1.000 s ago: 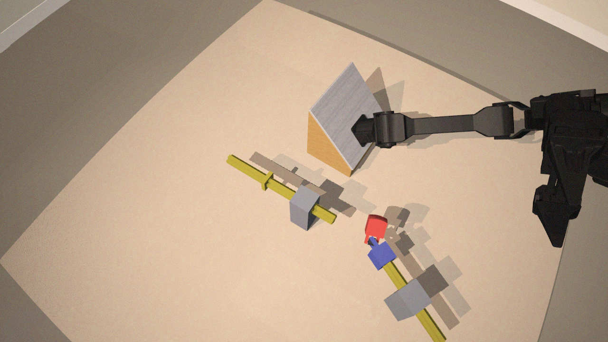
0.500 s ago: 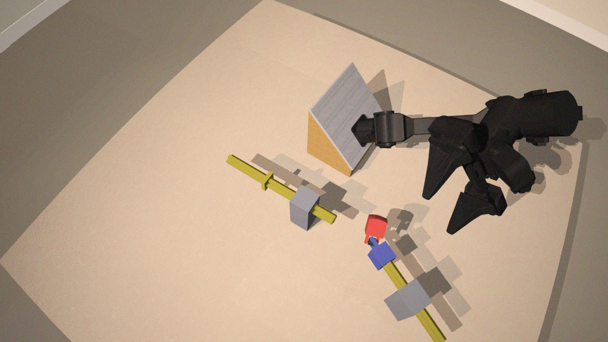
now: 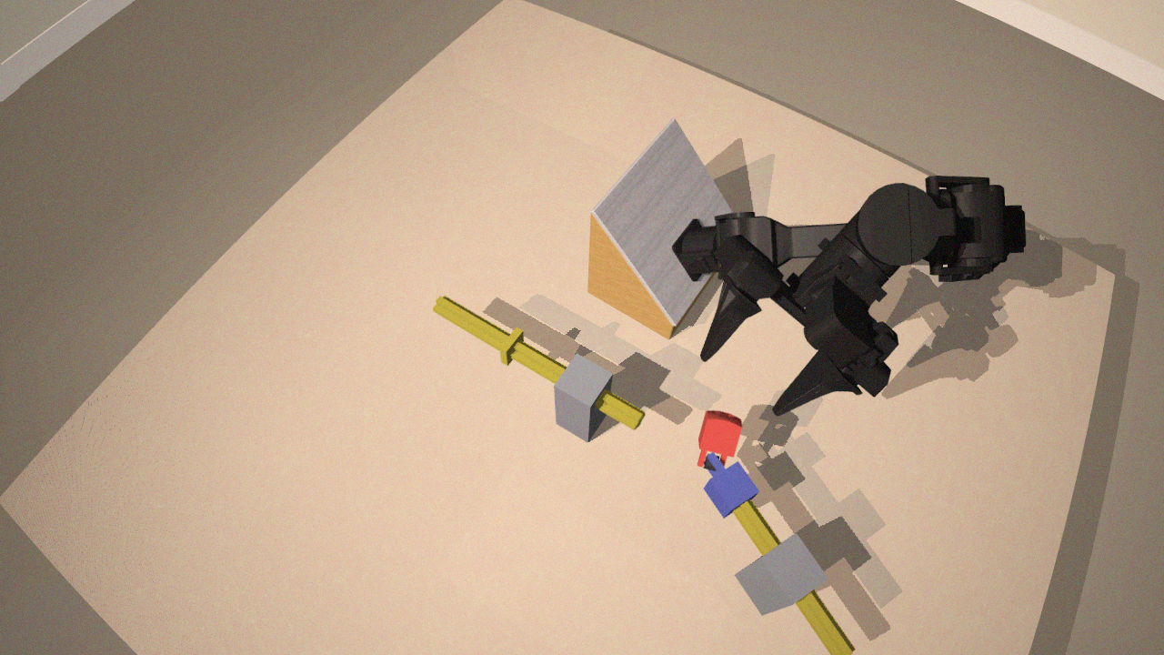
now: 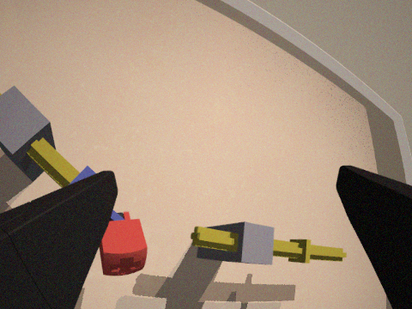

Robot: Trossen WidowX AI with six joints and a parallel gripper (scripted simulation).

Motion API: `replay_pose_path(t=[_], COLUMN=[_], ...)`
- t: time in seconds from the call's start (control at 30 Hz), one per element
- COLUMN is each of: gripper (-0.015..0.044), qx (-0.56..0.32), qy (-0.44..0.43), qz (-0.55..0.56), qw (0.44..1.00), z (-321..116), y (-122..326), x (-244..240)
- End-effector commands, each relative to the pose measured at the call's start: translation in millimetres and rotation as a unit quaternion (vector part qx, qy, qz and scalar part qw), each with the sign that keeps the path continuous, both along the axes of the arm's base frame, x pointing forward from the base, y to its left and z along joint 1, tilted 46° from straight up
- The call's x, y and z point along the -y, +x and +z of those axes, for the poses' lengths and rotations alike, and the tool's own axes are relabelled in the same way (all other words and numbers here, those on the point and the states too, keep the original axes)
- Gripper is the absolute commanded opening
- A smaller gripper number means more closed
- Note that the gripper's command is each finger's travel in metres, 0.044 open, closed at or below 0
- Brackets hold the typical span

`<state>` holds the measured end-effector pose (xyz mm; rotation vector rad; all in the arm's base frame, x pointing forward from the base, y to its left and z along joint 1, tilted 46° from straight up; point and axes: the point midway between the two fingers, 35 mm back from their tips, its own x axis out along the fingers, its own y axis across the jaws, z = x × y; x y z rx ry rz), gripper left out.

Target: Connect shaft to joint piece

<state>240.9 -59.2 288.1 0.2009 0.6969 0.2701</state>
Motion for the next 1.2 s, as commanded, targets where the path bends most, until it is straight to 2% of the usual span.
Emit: replay_pose_path(t=[0.0, 0.37, 0.57, 1.17], gripper=[0.044, 0.044, 0.044, 0.044], qx=[-0.047, -0.181, -0.19, -0.289], qy=[0.034, 0.138, 0.139, 0.12], qz=[0.014, 0.052, 0.065, 0.206], qw=[0.998, 0.972, 0.97, 0.927], z=[-21.8, -64.0, -67.0, -100.3], y=[-12.3, -56.3, -55.4, -41.3], x=[-10.6, -46.4, -49.2, -82.3])
